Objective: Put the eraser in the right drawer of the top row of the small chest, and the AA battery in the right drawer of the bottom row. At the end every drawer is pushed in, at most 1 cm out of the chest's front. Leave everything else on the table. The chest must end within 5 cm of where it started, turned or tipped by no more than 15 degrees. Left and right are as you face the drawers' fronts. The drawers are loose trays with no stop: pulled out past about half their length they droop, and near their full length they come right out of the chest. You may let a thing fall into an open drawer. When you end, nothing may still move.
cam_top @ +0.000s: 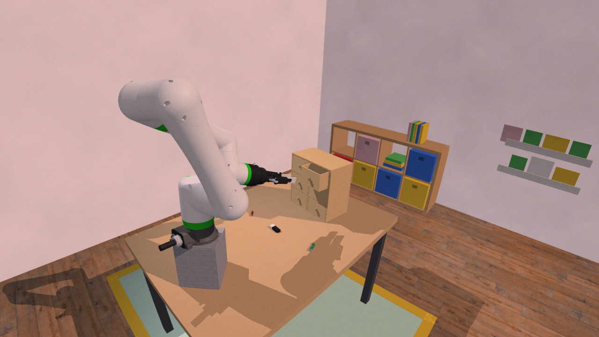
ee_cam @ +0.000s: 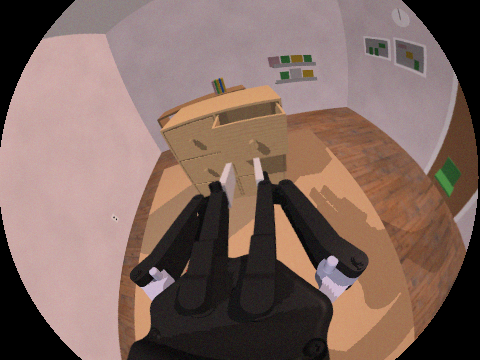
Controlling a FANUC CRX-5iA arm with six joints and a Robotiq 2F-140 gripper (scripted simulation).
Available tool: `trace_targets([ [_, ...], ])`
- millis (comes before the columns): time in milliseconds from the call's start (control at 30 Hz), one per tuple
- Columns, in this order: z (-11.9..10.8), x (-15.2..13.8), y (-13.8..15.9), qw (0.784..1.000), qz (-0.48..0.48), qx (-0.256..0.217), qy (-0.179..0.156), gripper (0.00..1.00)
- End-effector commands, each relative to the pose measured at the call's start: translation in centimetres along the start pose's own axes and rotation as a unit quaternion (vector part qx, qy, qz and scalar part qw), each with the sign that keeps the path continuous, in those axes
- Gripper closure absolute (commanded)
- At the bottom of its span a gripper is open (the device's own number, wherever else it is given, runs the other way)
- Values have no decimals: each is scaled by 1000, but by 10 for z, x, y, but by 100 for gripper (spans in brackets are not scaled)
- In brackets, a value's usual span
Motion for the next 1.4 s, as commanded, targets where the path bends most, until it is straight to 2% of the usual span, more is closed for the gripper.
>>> trace_targets([
  [0,7,-18,-12,999,7,-3,-34,80],
  [33,7,-18,-12,999,7,-3,-34,80],
  [167,19,-72,-43,990,22,-29,-138,80],
  [200,19,-72,-43,990,22,-29,-138,80],
  [233,20,-87,-50,984,24,-44,-168,80],
  [267,20,-87,-50,984,24,-44,-168,80],
  [333,16,-112,-59,970,25,-88,-225,80],
  [367,16,-112,-59,970,25,-88,-225,80],
  [400,11,-120,-61,961,24,-117,-249,80],
  [467,-2,-127,-60,951,19,-158,-264,80],
  [533,-21,-117,-54,944,15,-196,-266,80],
  [600,-21,-117,-54,944,15,-196,-266,80],
  [633,-31,-106,-52,930,12,-241,-277,80],
  [700,-53,-77,-49,925,11,-269,-267,80],
  [800,-64,-60,-49,912,10,-315,-261,80],
  [833,-75,-44,-50,909,11,-330,-252,80],
  [867,-75,-44,-50,904,10,-346,-250,80],
  [900,-86,-28,-52,901,10,-362,-240,80],
  [1000,-94,-15,-55,885,9,-412,-219,80],
  [1100,-116,16,-62,868,11,-460,-185,80],
  [1167,-116,16,-62,868,11,-460,-185,80],
  [1200,-118,20,-65,844,9,-512,-156,80],
  [1300,-122,26,-68,821,7,-556,-129,80],
  [1367,-122,26,-68,821,7,-556,-129,80],
])
Point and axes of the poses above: the point where the finger pads meet when closed, its own z axis out along the fingers, its own x axis across the jaws, y = z × x, the point moved 2 cm from there along -z, back along the fingers, and after that the axes turned 15 degrees about -z, right-handed, at the moved point
